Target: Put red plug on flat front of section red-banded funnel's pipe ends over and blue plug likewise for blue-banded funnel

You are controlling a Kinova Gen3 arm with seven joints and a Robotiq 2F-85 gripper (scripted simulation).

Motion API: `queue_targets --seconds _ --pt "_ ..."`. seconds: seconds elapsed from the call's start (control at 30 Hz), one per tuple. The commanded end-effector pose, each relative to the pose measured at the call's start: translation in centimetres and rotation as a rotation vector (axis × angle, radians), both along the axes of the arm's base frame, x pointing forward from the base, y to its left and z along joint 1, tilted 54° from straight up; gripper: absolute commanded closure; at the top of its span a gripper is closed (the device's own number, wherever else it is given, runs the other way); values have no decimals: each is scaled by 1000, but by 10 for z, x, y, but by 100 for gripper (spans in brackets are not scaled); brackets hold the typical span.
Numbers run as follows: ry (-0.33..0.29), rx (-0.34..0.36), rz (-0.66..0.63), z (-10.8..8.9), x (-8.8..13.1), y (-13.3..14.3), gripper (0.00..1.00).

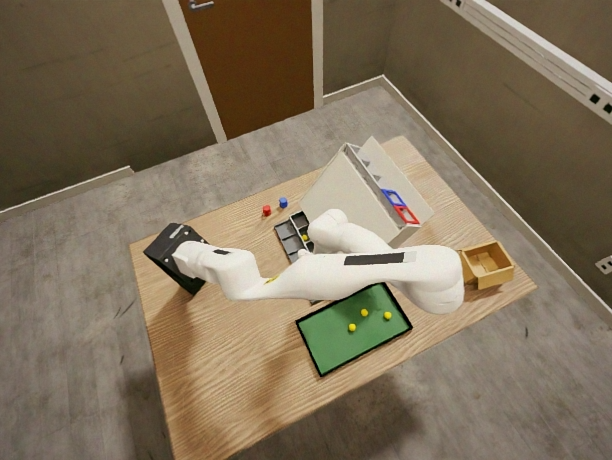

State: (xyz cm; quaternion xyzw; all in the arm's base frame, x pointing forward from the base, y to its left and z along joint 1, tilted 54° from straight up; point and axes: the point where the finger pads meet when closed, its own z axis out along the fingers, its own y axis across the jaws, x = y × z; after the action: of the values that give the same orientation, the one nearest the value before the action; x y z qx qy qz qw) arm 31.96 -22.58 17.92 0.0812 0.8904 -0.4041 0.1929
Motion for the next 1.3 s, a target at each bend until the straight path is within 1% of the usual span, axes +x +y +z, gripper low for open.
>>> queue_targets --seconds 0.0,0.07,0.23,0.47,0.5,1.03,1.07,1.17,1.27 --pt "3 0 5 42 -5 -55 50" --pt "3 0 5 51 -7 -67 50" --pt "3 0 5 87 -11 -114 50" --pt "3 0 5 88 -11 -116 50" --pt "-12 -60 2 104 -13 -138 50" --pt "-12 -60 2 104 -13 -138 50" --pt "-12 -60 2 63 9 -191 50" --pt "-12 -60 2 58 10 -197 50" --pt "-12 -60 2 44 18 -215 50"
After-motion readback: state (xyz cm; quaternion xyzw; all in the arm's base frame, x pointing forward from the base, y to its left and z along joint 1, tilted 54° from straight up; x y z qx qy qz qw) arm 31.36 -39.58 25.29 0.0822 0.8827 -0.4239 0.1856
